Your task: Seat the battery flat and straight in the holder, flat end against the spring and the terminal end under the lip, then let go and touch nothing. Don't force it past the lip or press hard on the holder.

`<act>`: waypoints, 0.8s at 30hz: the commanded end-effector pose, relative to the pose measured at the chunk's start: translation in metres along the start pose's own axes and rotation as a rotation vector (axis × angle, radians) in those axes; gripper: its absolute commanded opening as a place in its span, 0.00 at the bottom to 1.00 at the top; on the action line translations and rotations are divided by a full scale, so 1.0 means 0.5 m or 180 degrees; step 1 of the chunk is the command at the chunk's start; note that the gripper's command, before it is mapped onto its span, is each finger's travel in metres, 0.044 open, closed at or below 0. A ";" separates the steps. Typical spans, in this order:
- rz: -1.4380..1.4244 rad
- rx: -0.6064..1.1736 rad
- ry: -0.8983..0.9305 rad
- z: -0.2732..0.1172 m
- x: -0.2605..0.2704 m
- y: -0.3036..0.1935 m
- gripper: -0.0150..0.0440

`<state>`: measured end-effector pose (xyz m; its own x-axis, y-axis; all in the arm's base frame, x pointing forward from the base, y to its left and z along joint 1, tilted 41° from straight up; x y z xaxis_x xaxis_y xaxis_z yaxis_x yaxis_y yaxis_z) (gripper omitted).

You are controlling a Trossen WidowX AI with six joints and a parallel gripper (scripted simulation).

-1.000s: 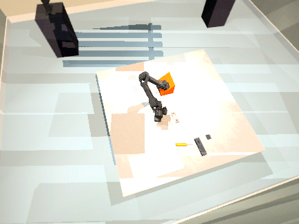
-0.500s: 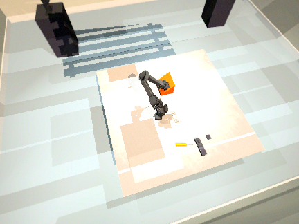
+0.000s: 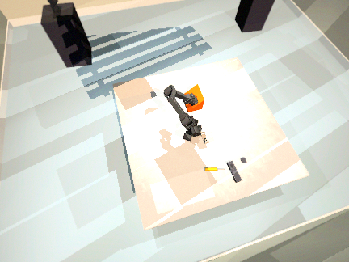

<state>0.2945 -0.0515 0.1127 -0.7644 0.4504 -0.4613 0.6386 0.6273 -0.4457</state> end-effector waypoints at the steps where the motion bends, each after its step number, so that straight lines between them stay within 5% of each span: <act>1: 0.0422 -0.0010 0.0023 -0.005 0.012 0.040 0.38; 24: 0.2677 0.0001 0.0044 -0.037 0.118 0.221 0.38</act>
Point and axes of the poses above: the point midway between the two fingers, 35 mm back from their tips, its own z axis out along the fingers, its own x axis across the jaws, y = z × x, the point moved 1 cm from there along -z, back along the fingers, and after that the axes turned 5 degrees about z, right-handed, at the moved point
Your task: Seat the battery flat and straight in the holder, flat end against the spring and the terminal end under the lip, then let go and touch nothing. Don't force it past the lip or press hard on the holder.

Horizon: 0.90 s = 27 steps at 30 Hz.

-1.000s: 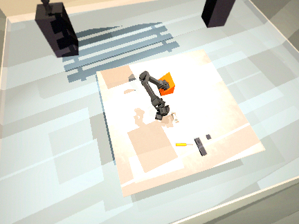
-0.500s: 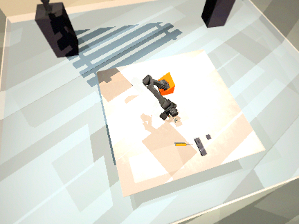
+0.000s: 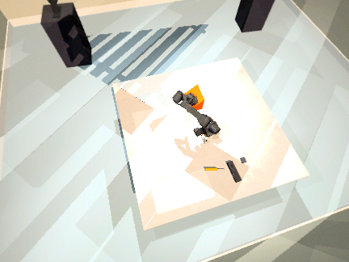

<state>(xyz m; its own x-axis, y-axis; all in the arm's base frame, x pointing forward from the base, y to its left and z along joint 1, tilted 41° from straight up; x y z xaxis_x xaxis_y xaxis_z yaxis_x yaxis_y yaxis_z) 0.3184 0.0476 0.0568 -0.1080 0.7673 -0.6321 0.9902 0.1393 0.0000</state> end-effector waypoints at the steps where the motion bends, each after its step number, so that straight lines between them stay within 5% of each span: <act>1: 0.0235 0.0018 0.0001 -0.001 0.021 0.002 0.38; 27: 0.0225 0.0866 -0.0067 0.079 0.016 -0.005 0.38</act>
Point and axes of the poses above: the point midway between the two fingers, 35 mm back from their tips, its own z axis out along the fingers, its own x axis across the jaws, y = z × x, the point moved 1 cm from there along -z, back along the fingers, and after that the axes turned 5 degrees about z, right-handed, at the moved point
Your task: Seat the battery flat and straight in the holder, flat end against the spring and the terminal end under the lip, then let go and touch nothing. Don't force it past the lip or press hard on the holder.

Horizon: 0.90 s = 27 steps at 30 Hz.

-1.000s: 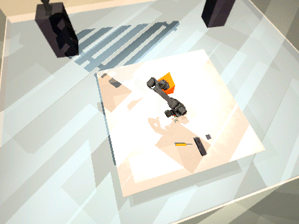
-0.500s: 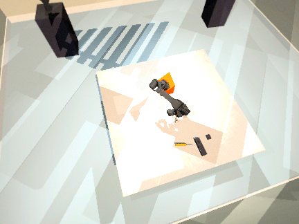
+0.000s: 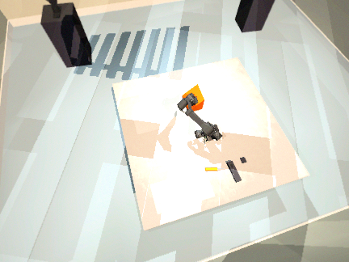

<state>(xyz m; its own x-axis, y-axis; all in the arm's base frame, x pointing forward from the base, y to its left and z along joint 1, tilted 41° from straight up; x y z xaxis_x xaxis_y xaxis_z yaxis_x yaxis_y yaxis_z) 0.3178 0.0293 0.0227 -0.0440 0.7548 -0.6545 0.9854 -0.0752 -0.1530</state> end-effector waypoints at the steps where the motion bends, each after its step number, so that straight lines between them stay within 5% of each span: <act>1: 0.0016 0.0067 0.0005 0.004 0.001 0.003 0.38; 27: 0.0023 0.0573 -0.0037 0.019 0.002 0.025 0.38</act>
Point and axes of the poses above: the point midway between the two fingers, 35 mm back from their tips, its own z axis out along the fingers, its own x axis across the jaws, y = z × x, the point moved 1 cm from there along -z, back along the fingers, and after that the axes turned 5 degrees about z, right-handed, at the moved point
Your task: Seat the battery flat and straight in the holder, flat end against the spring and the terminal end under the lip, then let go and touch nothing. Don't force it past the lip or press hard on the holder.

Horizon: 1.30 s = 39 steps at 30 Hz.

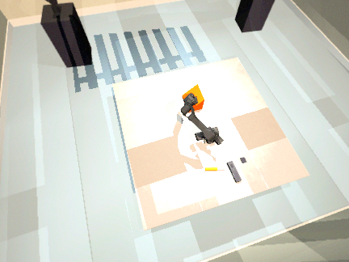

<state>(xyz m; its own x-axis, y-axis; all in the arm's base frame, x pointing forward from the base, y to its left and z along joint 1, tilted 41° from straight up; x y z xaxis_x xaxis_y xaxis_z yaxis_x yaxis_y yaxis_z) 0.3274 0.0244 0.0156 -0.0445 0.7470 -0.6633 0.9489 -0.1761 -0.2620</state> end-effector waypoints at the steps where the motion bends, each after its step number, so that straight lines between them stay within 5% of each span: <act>1: 0.0015 0.0105 -0.0002 0.005 0.001 0.004 0.38; 39: 0.0016 0.0278 0.0010 0.003 0.003 0.047 0.38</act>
<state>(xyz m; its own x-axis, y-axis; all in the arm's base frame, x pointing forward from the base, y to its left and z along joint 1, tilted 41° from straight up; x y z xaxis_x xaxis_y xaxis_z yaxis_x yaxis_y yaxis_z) 0.3448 0.0203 0.0087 -0.0351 0.7471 -0.6638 0.9152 -0.2429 -0.3217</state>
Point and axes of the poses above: the point midway between the two fingers, 35 mm back from their tips, its own z axis out along the fingers, its own x axis across the jaws, y = z × x, the point moved 1 cm from there along -z, back along the fingers, and after that the axes turned 5 degrees about z, right-handed, at the moved point
